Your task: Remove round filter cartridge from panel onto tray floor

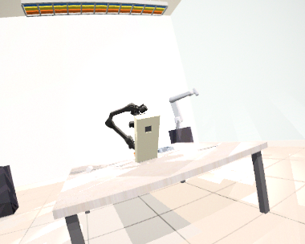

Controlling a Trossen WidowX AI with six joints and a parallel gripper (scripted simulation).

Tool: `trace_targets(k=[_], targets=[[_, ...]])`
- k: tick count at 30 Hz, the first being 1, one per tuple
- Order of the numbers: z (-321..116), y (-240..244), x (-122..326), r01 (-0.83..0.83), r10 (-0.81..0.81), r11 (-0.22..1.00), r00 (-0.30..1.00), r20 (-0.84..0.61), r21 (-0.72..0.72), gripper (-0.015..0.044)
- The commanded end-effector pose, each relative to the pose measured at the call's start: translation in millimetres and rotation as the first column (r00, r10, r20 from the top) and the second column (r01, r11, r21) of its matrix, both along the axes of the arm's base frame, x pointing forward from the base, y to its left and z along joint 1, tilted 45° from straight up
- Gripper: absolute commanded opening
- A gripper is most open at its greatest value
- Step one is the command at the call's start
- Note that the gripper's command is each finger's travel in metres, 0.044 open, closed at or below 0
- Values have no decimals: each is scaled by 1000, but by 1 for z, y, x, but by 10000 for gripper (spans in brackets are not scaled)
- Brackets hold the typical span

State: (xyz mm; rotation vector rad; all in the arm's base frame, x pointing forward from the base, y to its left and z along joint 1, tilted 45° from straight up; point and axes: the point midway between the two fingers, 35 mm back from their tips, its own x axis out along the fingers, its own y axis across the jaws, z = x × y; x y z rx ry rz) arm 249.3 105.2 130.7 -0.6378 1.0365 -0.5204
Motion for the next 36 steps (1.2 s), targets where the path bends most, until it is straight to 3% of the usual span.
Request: trace_targets(k=[1,19,21,31,36], targets=[[-4,-5,2,-1,1,1000,1000,-1,0,305],[-20,-25,13,0,0,1000,1000,2,-3,305],[-19,-21,12,2,-2,1000,1000,-2,2,252],[-19,-21,12,2,-2,1000,1000,-2,2,186],[-17,-20,14,2,-2,1000,1000,-2,2,54]])
